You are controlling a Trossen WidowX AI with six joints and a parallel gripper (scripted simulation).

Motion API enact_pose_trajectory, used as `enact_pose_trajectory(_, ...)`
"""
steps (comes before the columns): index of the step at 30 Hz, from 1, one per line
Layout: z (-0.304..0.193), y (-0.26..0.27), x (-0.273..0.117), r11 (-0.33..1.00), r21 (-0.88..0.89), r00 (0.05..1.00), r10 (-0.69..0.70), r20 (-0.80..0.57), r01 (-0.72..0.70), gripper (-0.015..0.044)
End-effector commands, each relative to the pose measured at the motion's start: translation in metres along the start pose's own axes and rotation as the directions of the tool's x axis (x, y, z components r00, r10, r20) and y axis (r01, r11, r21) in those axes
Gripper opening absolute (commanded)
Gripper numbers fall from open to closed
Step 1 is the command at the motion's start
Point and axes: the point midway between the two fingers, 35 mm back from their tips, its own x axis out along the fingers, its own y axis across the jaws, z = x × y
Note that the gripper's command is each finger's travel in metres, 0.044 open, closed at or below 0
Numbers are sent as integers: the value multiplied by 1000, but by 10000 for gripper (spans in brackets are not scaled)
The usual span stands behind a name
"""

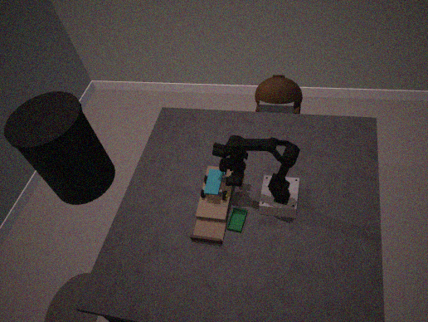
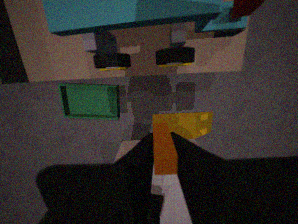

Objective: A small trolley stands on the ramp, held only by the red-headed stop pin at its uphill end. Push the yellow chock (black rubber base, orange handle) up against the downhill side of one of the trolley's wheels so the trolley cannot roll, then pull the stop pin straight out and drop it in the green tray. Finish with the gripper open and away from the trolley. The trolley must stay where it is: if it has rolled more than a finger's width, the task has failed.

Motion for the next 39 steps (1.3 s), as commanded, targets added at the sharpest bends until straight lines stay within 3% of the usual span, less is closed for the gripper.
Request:
enact_pose_trajectory(1,3,11,1,1000,3,1000,3,4,-3,0)
enact_pose_trajectory(39,37,149,7,1000,3,1000,14,7,-14,0)
